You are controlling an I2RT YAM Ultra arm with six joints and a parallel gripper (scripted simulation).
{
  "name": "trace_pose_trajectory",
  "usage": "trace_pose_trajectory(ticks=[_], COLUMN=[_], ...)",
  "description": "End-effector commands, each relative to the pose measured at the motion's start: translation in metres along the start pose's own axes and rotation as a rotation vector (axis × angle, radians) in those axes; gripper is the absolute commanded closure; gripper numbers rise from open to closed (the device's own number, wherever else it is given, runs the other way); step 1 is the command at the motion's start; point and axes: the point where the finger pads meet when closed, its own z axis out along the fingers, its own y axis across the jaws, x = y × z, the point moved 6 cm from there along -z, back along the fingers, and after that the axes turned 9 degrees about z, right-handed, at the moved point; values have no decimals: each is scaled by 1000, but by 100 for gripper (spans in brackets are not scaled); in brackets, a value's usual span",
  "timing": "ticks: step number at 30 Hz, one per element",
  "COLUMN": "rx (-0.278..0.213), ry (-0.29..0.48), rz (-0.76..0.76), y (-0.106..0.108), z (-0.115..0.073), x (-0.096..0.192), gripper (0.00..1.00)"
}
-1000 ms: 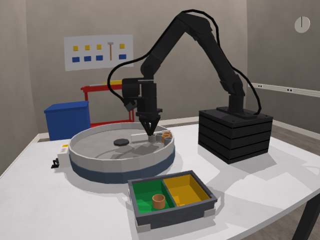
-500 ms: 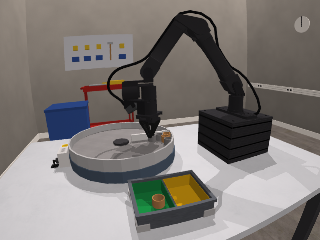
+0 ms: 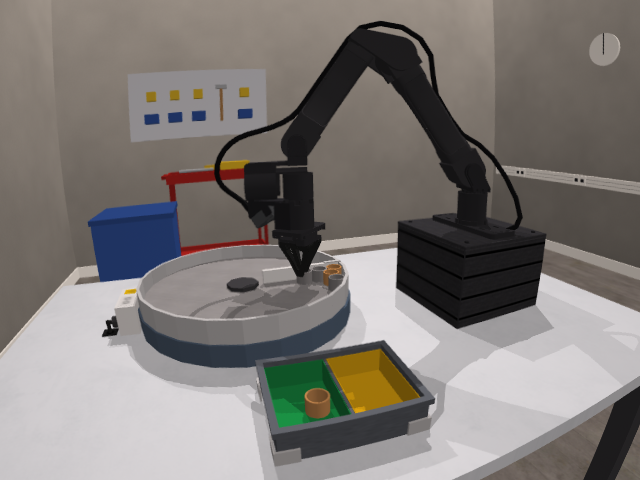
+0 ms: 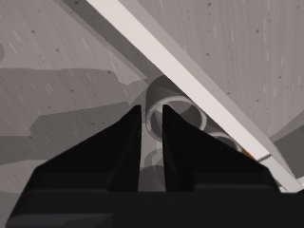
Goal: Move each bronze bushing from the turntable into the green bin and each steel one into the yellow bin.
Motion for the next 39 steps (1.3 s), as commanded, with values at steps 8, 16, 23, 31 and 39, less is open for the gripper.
trace_pose_trajectory(ticks=[8,16,23,31,39], rx=[-28,-9,-9,-9,-9], ry=[-25,-22,-22,-22,-22], rz=[5,3,3,3,3], y=[1,-1,-1,-1,-1], z=[-11,-11,-11,-11,-11], x=[-7,-5,-5,-5,-5], gripper=[88,100,100,100,100])
